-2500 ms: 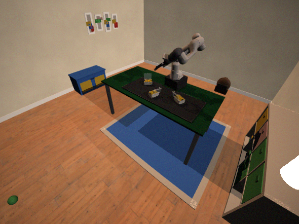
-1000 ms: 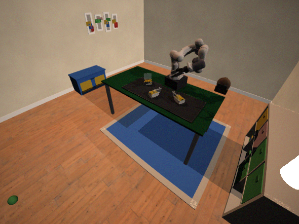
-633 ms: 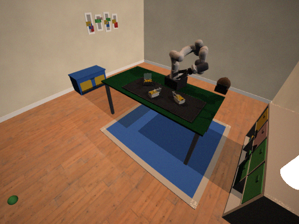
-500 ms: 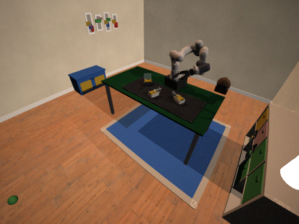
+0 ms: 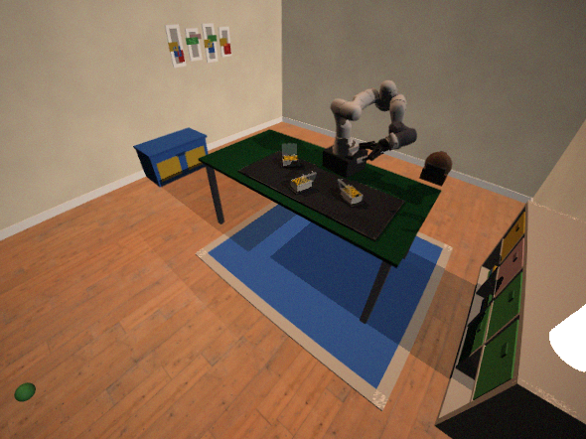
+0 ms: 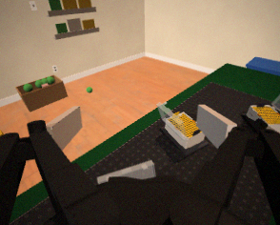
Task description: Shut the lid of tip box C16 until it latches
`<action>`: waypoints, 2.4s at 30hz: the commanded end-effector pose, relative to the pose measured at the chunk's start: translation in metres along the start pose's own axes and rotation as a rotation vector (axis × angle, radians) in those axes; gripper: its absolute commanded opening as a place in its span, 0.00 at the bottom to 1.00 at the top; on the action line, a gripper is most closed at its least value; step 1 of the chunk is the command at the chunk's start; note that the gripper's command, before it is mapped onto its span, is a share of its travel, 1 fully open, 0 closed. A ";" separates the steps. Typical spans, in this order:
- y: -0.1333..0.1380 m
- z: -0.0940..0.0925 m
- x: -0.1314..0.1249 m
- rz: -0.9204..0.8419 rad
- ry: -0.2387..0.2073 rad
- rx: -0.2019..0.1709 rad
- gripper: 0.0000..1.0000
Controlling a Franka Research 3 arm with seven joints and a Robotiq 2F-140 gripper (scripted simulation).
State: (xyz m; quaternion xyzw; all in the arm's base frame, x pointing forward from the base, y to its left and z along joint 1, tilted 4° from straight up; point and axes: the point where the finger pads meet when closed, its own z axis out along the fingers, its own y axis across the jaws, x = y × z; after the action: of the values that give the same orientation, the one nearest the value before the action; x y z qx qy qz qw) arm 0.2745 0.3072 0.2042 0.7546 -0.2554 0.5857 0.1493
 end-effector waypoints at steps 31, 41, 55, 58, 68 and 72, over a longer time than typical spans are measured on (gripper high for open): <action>-0.009 -0.101 -0.101 -0.127 0.070 0.308 1.00; -0.009 -0.097 -0.111 -0.127 0.070 0.308 1.00; -0.007 -0.076 -0.172 -0.127 0.070 0.308 1.00; -0.006 -0.072 -0.181 -0.127 0.070 0.308 1.00; -0.005 -0.056 -0.228 -0.127 0.070 0.308 1.00; -0.004 -0.051 -0.243 -0.127 0.070 0.308 1.00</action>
State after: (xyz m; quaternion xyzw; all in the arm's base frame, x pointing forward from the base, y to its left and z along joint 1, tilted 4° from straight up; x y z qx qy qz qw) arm 0.1907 0.3884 -0.0054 0.7619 -0.0955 0.6345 0.0882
